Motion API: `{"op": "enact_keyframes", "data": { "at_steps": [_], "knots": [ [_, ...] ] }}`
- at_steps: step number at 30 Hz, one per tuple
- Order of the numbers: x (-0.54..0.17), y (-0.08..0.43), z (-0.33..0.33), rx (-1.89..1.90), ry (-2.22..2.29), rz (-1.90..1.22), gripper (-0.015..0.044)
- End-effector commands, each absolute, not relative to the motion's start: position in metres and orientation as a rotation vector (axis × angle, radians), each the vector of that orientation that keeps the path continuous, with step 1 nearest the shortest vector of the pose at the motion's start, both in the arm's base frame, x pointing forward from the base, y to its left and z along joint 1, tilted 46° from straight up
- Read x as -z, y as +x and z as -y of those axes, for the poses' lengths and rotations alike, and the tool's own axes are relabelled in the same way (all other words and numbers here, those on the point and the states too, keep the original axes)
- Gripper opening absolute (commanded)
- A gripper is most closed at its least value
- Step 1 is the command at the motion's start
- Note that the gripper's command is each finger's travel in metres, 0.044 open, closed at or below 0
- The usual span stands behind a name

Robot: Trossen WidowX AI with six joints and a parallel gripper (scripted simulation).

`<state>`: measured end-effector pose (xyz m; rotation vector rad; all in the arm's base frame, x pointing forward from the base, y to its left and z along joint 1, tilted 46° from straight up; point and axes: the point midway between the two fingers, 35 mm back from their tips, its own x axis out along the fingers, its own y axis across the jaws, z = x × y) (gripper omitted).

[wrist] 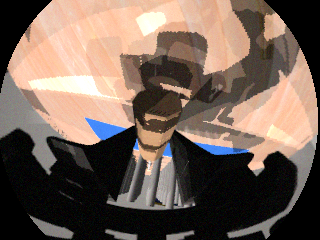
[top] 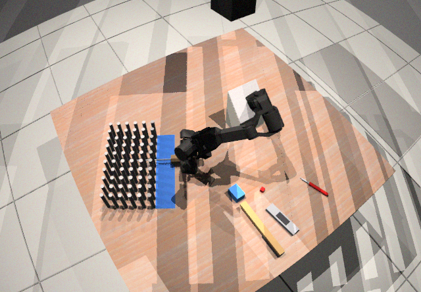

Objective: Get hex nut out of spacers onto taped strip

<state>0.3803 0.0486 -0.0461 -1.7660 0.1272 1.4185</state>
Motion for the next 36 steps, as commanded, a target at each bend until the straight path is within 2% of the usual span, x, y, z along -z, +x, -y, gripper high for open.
{"op": "enact_keyframes", "data": {
  "at_steps": [1,36],
  "knots": [
    [0.045,0.378,-0.049,-1.416,-1.767,-0.133,0.0],
    [0.038,0.359,-0.059,-1.417,-1.766,-0.133,0.0]
  ]
}}
